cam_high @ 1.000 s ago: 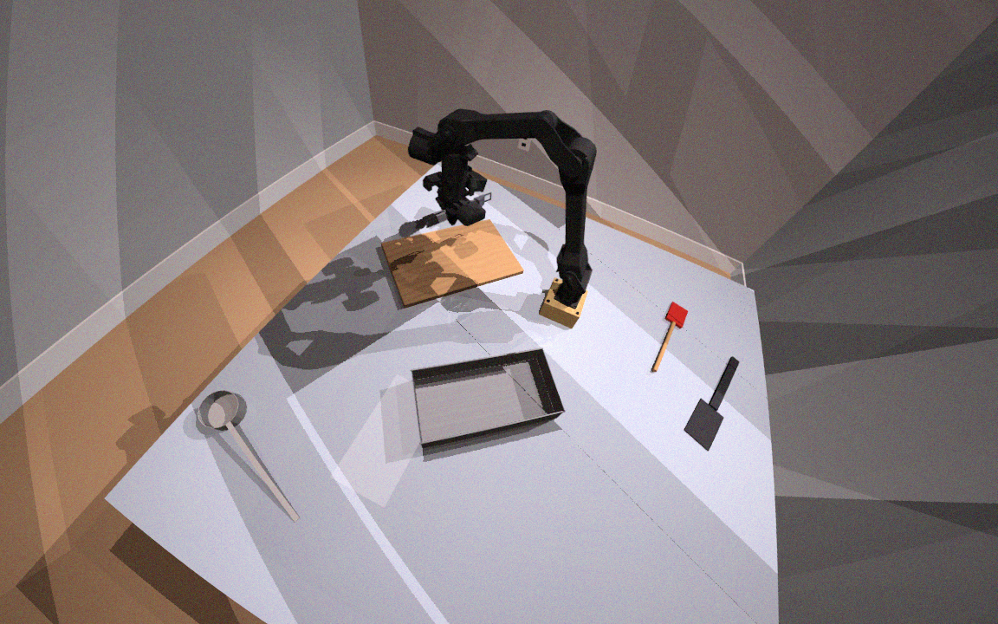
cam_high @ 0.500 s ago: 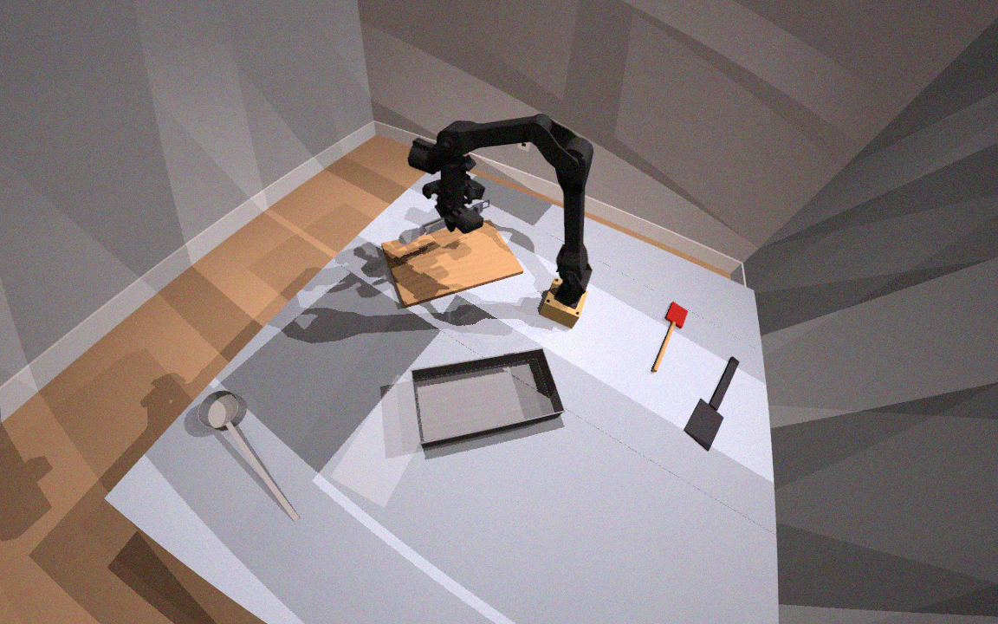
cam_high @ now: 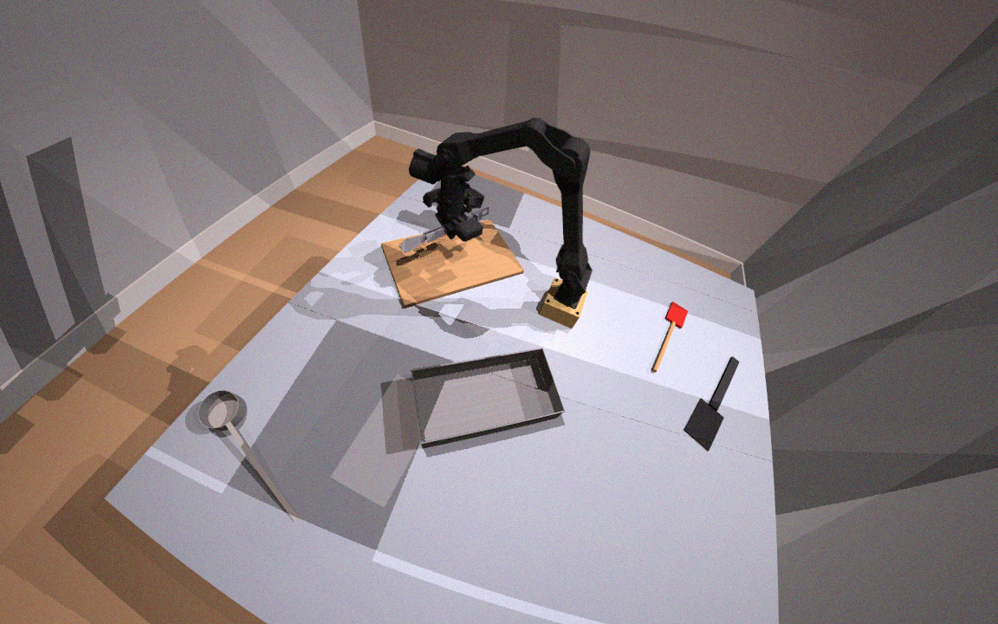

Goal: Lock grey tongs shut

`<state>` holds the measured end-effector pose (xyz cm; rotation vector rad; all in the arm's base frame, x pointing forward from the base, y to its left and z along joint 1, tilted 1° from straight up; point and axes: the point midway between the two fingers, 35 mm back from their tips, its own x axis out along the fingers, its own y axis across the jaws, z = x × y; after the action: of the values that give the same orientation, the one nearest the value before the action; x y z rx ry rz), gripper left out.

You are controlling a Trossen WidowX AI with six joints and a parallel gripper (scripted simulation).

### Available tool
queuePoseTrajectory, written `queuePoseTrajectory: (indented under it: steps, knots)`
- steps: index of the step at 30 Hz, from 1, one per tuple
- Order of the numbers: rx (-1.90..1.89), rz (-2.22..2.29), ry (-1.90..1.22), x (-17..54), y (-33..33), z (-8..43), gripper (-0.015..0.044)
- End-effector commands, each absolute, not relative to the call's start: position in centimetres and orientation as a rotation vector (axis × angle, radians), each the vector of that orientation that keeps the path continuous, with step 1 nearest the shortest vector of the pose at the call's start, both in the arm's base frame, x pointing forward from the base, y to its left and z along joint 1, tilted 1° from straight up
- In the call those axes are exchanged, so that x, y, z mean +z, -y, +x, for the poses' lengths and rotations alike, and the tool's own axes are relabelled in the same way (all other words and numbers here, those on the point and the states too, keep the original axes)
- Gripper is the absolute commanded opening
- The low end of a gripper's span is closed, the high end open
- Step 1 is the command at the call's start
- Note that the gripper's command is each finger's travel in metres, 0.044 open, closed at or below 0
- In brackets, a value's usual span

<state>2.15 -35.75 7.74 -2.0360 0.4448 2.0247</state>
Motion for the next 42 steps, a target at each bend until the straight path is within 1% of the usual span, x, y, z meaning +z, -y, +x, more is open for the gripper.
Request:
queuePoseTrajectory:
  steps: [1,28,42]
  knots:
    - [2.023,-2.034,-0.452,7.2,35.7,2.1,-0.0150]
    - [2.022,-2.033,-0.451,3.7,35.4,2.1,-0.0150]
    - [2.024,-2.035,-0.445,3.8,35.4,2.1,0.0217]
